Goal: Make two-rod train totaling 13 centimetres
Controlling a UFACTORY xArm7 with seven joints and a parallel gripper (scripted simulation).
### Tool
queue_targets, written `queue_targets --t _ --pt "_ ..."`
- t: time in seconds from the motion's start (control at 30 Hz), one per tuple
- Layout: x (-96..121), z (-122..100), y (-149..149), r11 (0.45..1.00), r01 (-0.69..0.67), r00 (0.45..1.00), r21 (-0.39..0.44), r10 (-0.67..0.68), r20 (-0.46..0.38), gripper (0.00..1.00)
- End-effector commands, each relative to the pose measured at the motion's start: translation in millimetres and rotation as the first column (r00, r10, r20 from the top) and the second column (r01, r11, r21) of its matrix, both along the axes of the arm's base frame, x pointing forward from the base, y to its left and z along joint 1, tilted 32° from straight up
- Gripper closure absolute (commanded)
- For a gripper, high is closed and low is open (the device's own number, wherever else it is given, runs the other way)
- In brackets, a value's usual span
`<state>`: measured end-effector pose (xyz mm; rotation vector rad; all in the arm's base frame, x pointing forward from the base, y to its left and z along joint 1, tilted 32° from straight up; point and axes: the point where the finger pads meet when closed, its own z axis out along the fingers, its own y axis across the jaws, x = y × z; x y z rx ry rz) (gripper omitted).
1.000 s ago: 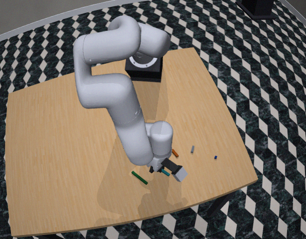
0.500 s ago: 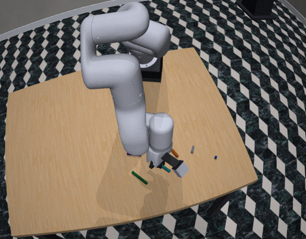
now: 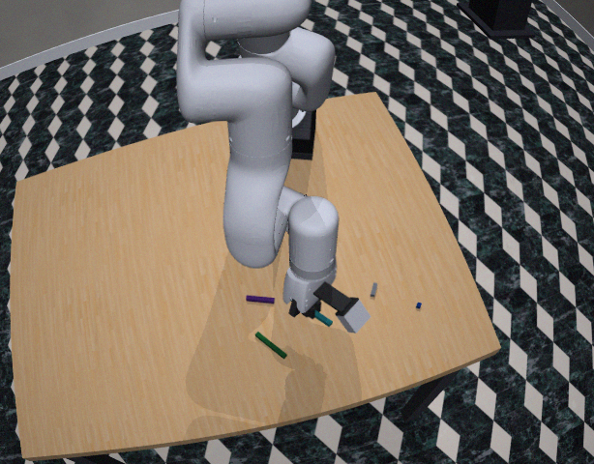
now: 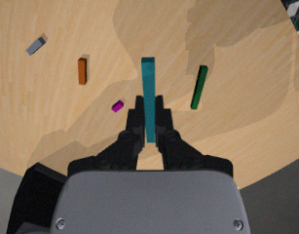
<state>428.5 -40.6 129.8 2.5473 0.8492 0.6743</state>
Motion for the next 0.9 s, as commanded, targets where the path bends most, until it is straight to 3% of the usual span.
queue_targets --t 0.0,0.7,0.87 --pt "-2.4 5.3 1.1 1.0 0.002 0.999 0.01 -0.001 -0.048 0.96" --pt "-5.7 10.7 2.5 1.0 0.004 0.999 0.011 -0.003 -0.048 0.96" --pt "-5.6 9.6 21.8 0.976 0.184 0.983 0.113 -0.182 -0.023 0.96"
